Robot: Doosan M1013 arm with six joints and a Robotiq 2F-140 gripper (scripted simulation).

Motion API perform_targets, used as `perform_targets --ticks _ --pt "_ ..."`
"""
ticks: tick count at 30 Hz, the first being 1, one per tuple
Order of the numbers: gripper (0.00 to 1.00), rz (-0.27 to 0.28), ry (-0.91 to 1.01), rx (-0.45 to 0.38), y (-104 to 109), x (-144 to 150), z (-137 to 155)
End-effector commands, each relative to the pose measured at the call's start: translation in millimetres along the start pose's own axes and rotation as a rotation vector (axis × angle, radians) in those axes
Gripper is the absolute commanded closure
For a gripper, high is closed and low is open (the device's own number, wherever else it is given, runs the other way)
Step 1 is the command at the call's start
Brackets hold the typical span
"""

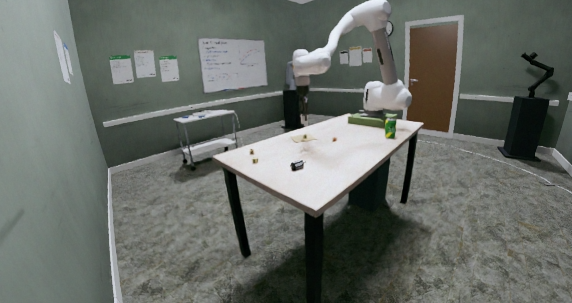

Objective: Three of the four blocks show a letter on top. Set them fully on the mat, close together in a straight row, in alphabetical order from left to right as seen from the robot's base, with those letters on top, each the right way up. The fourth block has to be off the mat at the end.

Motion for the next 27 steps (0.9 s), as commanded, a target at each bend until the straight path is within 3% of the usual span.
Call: perform_targets --ticks 1,27 --pt "0.57 0.001 0.000 -0.001 1 0 0" --pt "0.57 0.000 -0.001 -0.001 -11 0 0"
Point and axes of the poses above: the point where the finger pads meet when closed, its own y axis back along the fingers, its own x axis across the jaws, z = x × y, the point moved 2 cm from there along y, back along the fingers, and after that the axes turned 2 degrees about -y, right-handed, at the moved point
